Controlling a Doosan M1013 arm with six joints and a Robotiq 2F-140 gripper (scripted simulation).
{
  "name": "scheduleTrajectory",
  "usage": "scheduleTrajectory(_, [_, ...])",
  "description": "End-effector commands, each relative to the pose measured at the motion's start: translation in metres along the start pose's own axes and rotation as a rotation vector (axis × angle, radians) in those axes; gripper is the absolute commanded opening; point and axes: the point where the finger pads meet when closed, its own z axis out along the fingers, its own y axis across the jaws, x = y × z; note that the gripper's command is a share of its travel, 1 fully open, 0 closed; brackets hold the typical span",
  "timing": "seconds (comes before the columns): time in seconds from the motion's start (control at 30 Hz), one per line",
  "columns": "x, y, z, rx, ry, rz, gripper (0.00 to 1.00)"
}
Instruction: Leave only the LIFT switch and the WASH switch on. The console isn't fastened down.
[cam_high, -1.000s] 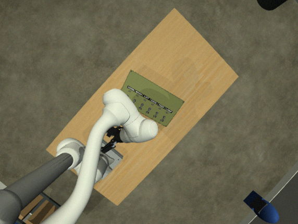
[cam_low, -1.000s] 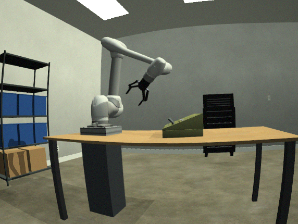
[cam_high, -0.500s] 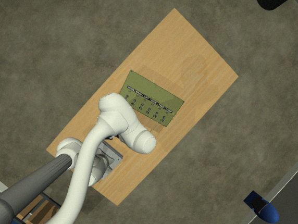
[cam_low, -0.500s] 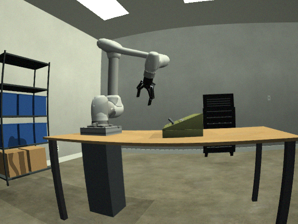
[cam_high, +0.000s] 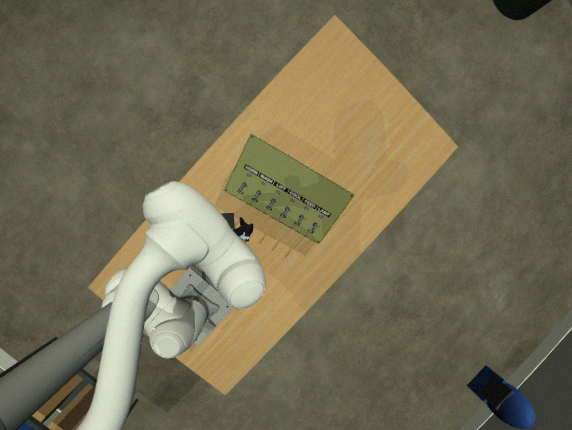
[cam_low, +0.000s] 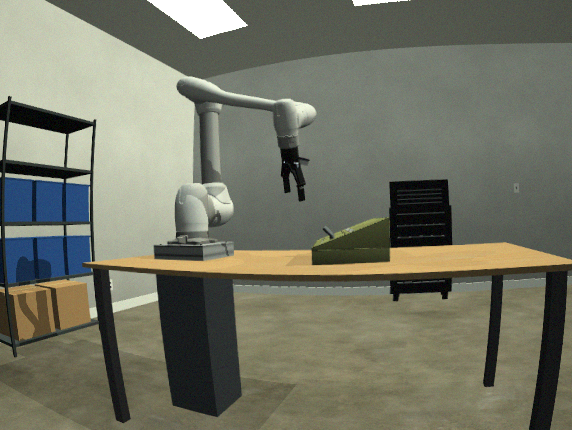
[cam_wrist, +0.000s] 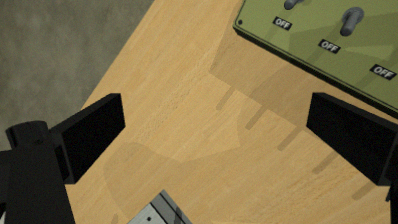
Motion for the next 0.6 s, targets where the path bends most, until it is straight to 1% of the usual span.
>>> scheduleTrajectory(0.0, [0.024,0.011,0.009,-0.122,0.042,0.108,1.0])
scheduleTrajectory(0.1, [0.038,0.018,0.013,-0.186,0.072,0.17,1.0])
scheduleTrajectory(0.17, [0.038,0.018,0.013,-0.186,0.072,0.17,1.0])
scheduleTrajectory(0.23, [0.054,0.025,0.018,-0.261,0.107,0.244,1.0])
scheduleTrajectory(0.47, [0.077,0.039,0.026,-0.389,0.149,0.368,1.0])
scheduleTrajectory(0.57, [0.086,0.043,0.029,-0.43,0.17,0.408,1.0])
